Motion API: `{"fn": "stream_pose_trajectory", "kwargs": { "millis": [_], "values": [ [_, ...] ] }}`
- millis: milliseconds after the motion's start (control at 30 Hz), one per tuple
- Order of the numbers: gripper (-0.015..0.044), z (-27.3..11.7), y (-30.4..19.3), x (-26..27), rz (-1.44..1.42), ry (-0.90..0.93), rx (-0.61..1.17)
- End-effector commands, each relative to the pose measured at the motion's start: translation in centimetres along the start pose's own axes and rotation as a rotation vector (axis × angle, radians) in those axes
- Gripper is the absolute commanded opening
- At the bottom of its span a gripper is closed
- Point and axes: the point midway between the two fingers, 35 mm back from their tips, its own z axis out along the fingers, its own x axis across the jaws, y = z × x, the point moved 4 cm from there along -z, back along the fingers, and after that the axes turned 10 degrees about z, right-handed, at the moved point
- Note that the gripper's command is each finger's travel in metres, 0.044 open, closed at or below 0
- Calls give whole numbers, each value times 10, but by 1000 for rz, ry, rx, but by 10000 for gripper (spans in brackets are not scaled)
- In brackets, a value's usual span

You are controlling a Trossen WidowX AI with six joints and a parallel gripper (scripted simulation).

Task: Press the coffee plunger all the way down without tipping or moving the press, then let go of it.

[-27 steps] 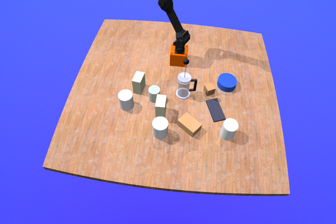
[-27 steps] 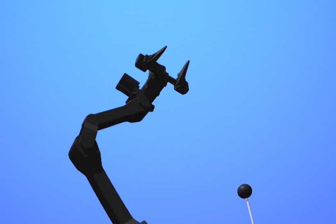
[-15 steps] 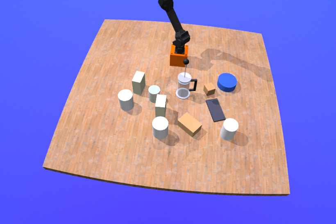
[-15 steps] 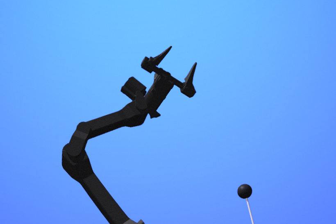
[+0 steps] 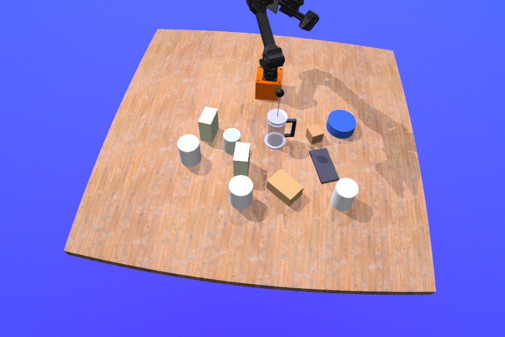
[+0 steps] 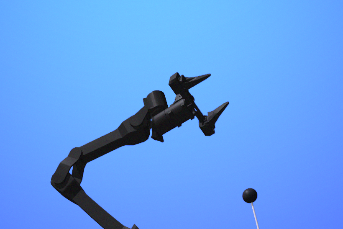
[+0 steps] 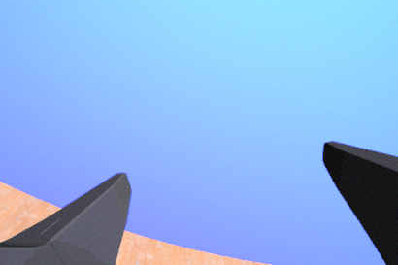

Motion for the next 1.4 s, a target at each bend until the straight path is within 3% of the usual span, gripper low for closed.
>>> {"fn": "stream_pose_trajectory", "kwargs": {
  "millis": [0,300,667,1367],
  "values": [
    [440,-5,-67,14,111,124,215],
    [440,-39,-165,32,429,212,614],
    [440,-45,-222,49,438,209,622],
    [440,-25,-233,56,440,205,620]
  ]
}}
